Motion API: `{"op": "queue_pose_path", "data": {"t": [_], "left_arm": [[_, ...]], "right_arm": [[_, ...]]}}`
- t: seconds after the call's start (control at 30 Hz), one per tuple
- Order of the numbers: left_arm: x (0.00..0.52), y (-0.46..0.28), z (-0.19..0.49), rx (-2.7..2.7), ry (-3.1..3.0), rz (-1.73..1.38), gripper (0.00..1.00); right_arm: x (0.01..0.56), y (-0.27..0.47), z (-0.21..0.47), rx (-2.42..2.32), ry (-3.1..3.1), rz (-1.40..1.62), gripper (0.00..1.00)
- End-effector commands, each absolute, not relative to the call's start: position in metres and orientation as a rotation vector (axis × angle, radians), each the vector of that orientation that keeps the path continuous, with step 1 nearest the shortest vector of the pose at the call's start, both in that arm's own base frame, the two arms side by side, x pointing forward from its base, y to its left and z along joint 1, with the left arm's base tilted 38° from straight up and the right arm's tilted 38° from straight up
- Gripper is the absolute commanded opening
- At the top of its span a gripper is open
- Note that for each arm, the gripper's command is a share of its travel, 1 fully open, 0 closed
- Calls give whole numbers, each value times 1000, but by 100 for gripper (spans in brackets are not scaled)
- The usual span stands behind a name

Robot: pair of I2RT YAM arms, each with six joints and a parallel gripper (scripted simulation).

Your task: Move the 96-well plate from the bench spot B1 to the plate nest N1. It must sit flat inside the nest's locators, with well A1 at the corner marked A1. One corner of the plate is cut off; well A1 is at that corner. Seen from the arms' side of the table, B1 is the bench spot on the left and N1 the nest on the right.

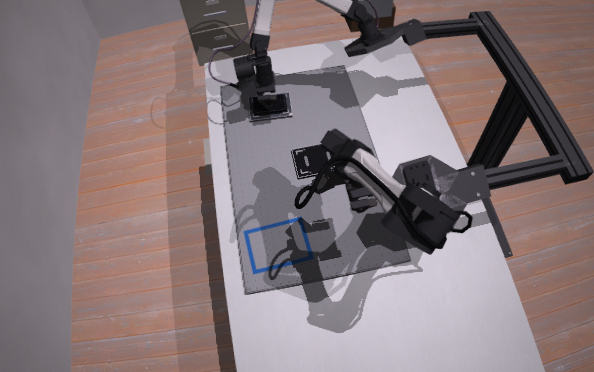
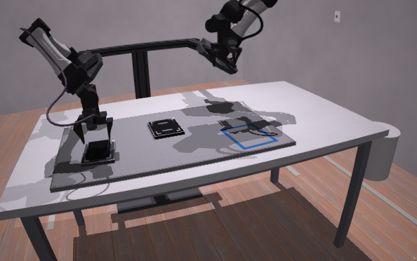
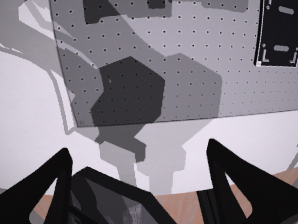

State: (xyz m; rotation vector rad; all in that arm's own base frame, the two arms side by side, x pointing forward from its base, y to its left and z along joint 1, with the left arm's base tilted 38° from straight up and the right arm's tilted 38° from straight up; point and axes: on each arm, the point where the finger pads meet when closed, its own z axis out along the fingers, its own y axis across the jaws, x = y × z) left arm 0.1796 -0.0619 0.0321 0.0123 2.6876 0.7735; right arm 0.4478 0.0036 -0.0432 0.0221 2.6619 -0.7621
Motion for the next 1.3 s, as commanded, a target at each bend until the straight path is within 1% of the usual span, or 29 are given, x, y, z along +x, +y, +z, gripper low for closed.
{"op": "queue_pose_path", "data": {"t": [0.0, 0.63, 0.8, 1.27], "left_arm": [[180, -61, 33, 18, 2684, 779, 100], [180, -61, 33, 18, 2684, 779, 100], [180, -61, 33, 18, 2684, 779, 100], [180, -61, 33, 18, 2684, 779, 100]], "right_arm": [[441, 17, -26, 15, 2651, -763, 100], [431, 42, 14, 24, 2636, -749, 100], [421, 26, -8, 35, 2691, -796, 100], [421, 26, -8, 35, 2694, -792, 100]]}}
